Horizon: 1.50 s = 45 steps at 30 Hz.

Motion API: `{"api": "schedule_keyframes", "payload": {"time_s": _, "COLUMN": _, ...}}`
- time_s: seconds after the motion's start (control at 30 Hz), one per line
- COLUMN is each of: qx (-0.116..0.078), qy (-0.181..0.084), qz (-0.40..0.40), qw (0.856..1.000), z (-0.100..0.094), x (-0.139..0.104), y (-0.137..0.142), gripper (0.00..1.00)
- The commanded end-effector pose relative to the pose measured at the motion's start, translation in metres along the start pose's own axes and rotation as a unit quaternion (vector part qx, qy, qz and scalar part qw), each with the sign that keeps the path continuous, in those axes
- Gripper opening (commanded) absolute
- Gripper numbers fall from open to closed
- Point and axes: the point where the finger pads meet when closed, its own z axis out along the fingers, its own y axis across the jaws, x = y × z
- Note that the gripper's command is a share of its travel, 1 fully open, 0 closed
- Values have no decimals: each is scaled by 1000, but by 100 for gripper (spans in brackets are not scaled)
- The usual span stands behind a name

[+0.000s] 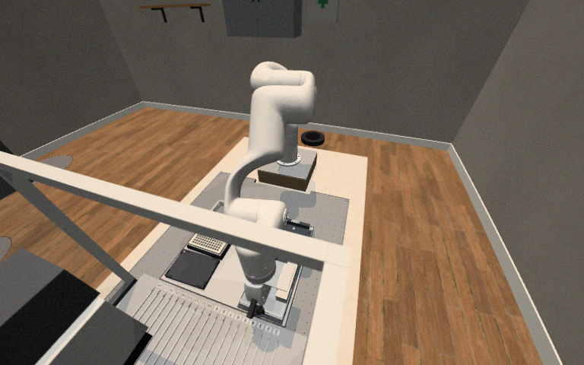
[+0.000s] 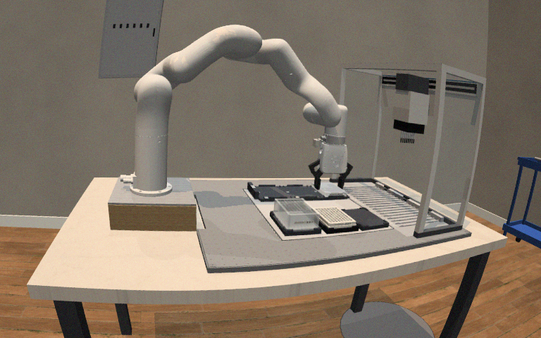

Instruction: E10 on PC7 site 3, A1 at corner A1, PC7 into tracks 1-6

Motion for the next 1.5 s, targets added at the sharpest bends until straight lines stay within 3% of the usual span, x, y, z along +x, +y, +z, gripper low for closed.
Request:
{"api": "schedule_keyframes", "payload": {"time_s": 0.0, "qx": -2, "qy": 1, "qz": 0, "qw": 1000, "z": -2, "x": 0, "y": 2, "gripper": 100}}
{"api": "schedule_keyframes", "payload": {"time_s": 0.2, "qx": -2, "qy": 1, "qz": 0, "qw": 1000, "z": -2, "x": 0, "y": 2, "gripper": 100}}
{"api": "schedule_keyframes", "payload": {"time_s": 1.47, "qx": -2, "qy": 1, "qz": 0, "qw": 1000, "z": -59, "x": 1, "y": 1, "gripper": 100}}
